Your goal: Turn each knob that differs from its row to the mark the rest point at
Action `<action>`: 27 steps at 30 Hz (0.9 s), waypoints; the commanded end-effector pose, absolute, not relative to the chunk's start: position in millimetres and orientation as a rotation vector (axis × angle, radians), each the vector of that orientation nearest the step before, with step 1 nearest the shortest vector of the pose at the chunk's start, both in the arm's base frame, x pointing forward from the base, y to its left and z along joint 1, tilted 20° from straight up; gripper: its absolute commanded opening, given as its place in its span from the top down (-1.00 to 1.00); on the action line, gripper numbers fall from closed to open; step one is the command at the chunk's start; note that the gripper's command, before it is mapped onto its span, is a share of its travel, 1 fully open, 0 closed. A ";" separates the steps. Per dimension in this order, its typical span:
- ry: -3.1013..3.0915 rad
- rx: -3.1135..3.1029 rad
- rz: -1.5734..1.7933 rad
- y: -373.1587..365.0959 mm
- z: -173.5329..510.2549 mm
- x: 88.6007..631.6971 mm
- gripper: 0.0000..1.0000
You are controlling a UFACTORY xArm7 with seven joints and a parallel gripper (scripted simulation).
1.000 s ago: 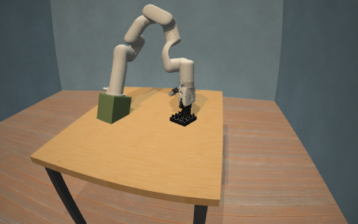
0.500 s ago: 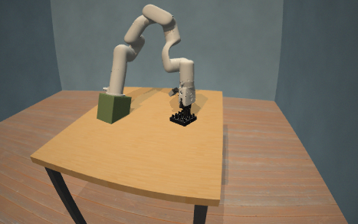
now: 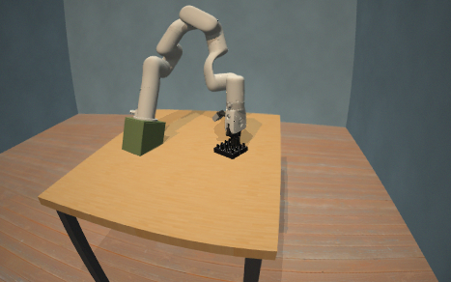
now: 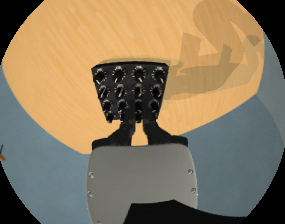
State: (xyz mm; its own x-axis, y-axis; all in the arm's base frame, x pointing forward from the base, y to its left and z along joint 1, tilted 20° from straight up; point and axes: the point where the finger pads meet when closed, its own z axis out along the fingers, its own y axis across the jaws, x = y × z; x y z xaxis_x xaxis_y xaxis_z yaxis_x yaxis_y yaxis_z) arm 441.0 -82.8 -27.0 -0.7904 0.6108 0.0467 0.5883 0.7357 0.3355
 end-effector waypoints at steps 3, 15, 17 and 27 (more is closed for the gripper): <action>2.861 0.991 0.517 -84.0 -25.9 442.1 0.84; 2.861 0.991 0.517 -84.0 -25.9 442.1 0.84; 2.861 0.992 0.517 -84.0 -25.9 442.1 0.84; 2.856 1.010 0.518 -84.0 -25.9 442.1 0.84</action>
State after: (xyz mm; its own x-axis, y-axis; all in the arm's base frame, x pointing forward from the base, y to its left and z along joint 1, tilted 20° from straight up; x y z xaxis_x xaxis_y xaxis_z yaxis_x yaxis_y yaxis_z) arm 441.0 -82.8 -27.0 -0.7856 0.6168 0.0494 0.5948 0.7307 0.3351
